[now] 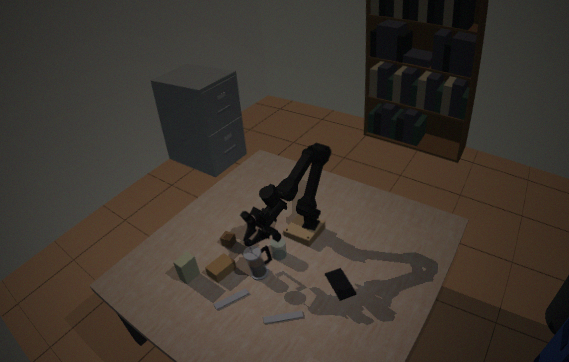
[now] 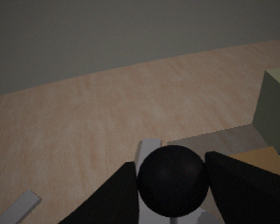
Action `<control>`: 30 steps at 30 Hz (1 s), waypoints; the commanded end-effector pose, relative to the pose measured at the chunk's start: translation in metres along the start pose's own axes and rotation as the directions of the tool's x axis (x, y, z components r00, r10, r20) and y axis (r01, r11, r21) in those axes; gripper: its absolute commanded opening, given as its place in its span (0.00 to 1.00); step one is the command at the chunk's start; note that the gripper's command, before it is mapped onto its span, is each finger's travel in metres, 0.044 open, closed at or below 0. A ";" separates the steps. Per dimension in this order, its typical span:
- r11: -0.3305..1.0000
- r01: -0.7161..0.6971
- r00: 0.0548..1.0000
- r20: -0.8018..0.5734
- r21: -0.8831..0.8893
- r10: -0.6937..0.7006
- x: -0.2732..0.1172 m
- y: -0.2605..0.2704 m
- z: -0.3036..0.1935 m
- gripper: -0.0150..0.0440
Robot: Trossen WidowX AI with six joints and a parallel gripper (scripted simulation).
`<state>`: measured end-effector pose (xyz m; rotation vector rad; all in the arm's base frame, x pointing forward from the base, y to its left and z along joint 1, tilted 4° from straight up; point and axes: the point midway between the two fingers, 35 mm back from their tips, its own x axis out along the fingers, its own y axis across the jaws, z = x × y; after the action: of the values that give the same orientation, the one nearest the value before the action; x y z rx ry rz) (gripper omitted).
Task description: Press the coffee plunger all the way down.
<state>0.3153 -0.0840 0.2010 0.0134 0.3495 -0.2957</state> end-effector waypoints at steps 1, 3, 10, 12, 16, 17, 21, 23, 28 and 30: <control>1.000 -0.001 0.995 -0.099 -0.012 0.000 0.010 0.000 -0.034 0.46; 1.000 -0.001 0.995 -0.099 -0.012 0.000 0.012 0.000 -0.034 0.46; 1.000 -0.001 0.995 -0.098 -0.012 0.000 0.016 0.000 -0.031 0.46; 1.000 -0.001 0.995 -0.098 -0.012 0.000 0.017 0.000 -0.030 0.46; 1.000 -0.001 0.995 -0.098 -0.012 0.000 0.018 0.000 -0.029 0.46; 1.000 -0.001 0.995 -0.098 -0.012 0.000 0.018 0.000 -0.029 0.46; 1.000 -0.001 0.995 -0.098 -0.012 0.000 0.019 0.000 -0.028 0.46; 1.000 -0.001 0.995 -0.098 -0.012 0.000 0.019 0.000 -0.028 0.46; 1.000 -0.001 0.995 -0.098 -0.012 0.000 0.020 0.000 -0.026 0.46; 1.000 -0.001 0.995 -0.098 -0.012 0.000 0.020 0.000 -0.026 0.46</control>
<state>0.3248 -0.0879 0.1792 0.0196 0.4108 -0.2947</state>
